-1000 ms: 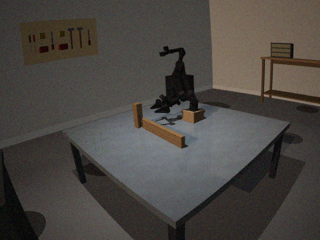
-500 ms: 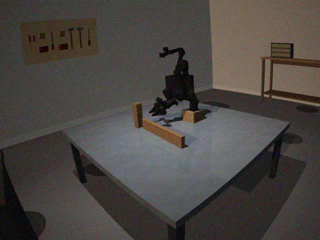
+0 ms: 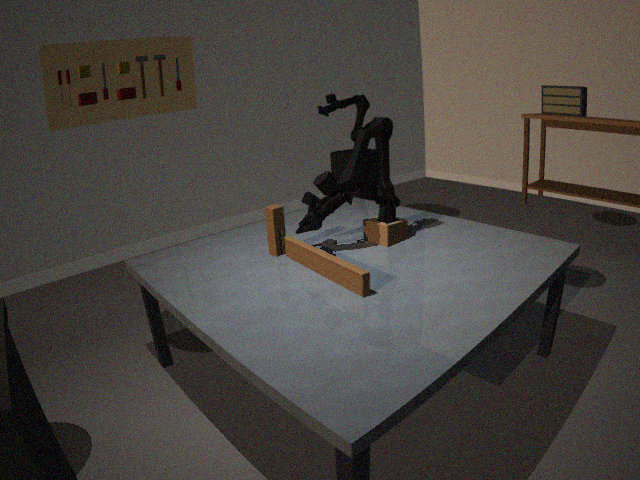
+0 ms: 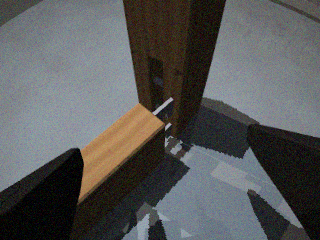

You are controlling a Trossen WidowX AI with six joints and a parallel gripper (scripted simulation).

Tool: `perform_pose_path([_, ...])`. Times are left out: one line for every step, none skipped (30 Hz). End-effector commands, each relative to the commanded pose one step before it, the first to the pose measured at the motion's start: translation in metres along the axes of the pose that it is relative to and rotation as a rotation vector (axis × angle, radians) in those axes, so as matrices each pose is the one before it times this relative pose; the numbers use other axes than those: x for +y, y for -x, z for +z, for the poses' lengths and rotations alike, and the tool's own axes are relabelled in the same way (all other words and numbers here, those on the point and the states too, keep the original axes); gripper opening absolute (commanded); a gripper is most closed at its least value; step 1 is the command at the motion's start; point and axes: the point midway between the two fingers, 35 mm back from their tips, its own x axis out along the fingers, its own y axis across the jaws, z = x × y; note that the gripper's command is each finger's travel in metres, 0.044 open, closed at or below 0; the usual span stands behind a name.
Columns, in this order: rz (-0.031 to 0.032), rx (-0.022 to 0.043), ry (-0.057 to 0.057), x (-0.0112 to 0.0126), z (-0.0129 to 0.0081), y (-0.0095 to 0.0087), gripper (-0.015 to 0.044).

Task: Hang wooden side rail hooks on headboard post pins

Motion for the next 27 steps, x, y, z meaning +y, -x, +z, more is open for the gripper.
perform_pose_path([-0.10364, -0.05367, -0.0483, 0.01502, 0.03312, 0.03053, 0.0440])
perform_pose_path([0.00000, 0.00000, 0.0000, 0.00000, 0.00000, 0.00000, 0.0440])
perform_pose_path([0.00000, 0.00000, 0.0000, 0.00000, 0.00000, 0.00000, 0.0440])
perform_pose_path([0.00000, 0.00000, 0.0000, 0.00000, 0.00000, 0.00000, 0.0440])
perform_pose_path([0.00000, 0.00000, 0.0000, 0.00000, 0.00000, 0.00000, 0.0440])
perform_pose_path([0.00000, 0.00000, 0.0000, 0.00000, 0.00000, 0.00000, 0.0440])
perform_pose_path([0.00000, 0.00000, 0.0000, 0.00000, 0.00000, 0.00000, 0.0440])
perform_pose_path([0.00000, 0.00000, 0.0000, 0.00000, 0.00000, 0.00000, 0.0440])
perform_pose_path([0.00000, 0.00000, 0.0000, 0.00000, 0.00000, 0.00000, 0.0440])
perform_pose_path([0.00000, 0.00000, 0.0000, 0.00000, 0.00000, 0.00000, 0.0440])
perform_pose_path([0.00000, 0.00000, 0.0000, 0.00000, 0.00000, 0.00000, 0.0440])
perform_pose_path([0.00000, 0.00000, 0.0000, 0.00000, 0.00000, 0.00000, 0.0440])
perform_pose_path([0.00000, 0.00000, 0.0000, 0.00000, 0.00000, 0.00000, 0.0440])
perform_pose_path([0.00000, 0.00000, 0.0000, 0.00000, 0.00000, 0.00000, 0.0440])
perform_pose_path([0.00000, 0.00000, 0.0000, 0.00000, 0.00000, 0.00000, 0.0440])
perform_pose_path([0.00000, 0.00000, 0.0000, 0.00000, 0.00000, 0.00000, 0.0440])
perform_pose_path([0.00000, 0.00000, 0.0000, 0.00000, 0.00000, 0.00000, 0.0440])
perform_pose_path([0.00000, 0.00000, 0.0000, 0.00000, 0.00000, 0.00000, 0.0440])
perform_pose_path([0.00000, 0.00000, 0.0000, 0.00000, 0.00000, 0.00000, 0.0440])
perform_pose_path([0.00000, 0.00000, 0.0000, 0.00000, 0.00000, 0.00000, 0.0440])
perform_pose_path([0.00000, 0.00000, 0.0000, 0.00000, 0.00000, 0.00000, 0.0440])
perform_pose_path([0.00000, 0.00000, 0.0000, 0.00000, 0.00000, 0.00000, 0.0440])
perform_pose_path([0.00000, 0.00000, 0.0000, 0.00000, 0.00000, 0.00000, 0.0440])
perform_pose_path([0.00000, 0.00000, 0.0000, 0.00000, 0.00000, 0.00000, 0.0440])
perform_pose_path([0.00126, 0.00628, 0.0185, 0.00102, 0.00021, -0.00058, 0.0440])
perform_pose_path([0.00435, 0.01881, 0.0554, 0.00299, 0.00067, -0.00169, 0.0440])
perform_pose_path([0.00843, 0.03132, 0.0926, 0.00455, 0.00118, -0.00267, 0.0440])
